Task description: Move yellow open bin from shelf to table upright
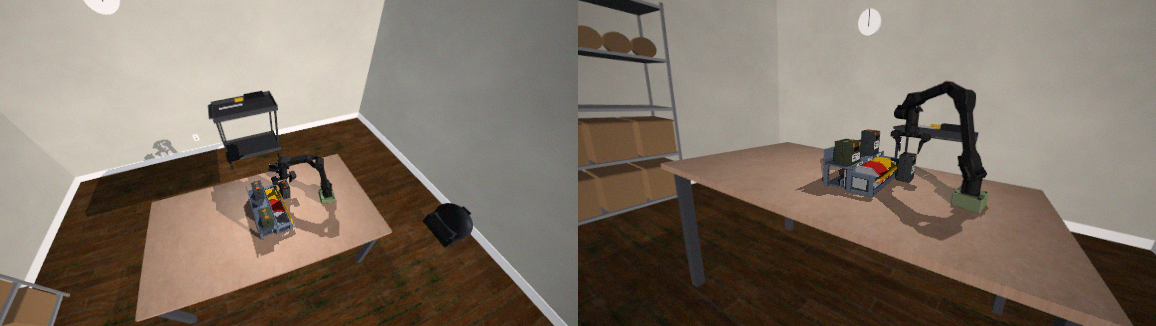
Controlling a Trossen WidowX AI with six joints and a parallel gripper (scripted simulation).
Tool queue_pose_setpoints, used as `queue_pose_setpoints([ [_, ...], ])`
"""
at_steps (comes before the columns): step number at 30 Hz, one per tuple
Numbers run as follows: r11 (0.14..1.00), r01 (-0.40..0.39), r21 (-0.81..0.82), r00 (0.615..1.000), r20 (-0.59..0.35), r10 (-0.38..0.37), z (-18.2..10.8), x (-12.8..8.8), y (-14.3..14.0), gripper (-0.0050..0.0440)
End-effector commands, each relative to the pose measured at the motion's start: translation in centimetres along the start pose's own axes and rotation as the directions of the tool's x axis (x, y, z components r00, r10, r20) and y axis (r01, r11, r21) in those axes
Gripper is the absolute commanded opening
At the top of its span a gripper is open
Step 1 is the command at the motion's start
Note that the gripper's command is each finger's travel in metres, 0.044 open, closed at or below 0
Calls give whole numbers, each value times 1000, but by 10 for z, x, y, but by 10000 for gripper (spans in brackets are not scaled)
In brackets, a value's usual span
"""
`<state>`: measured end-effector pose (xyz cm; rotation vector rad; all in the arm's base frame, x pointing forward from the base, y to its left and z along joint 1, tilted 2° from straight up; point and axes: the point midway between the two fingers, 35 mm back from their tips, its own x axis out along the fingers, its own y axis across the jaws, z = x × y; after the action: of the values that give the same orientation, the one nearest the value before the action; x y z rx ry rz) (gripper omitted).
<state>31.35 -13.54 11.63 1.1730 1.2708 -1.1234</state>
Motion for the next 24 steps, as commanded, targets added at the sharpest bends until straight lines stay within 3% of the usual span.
queue_pose_setpoints([
  [1,1000,-26,3,1000,10,26,0,-10,2,440],
  [24,1000,-28,5,1000,8,28,0,-12,2,440],
])
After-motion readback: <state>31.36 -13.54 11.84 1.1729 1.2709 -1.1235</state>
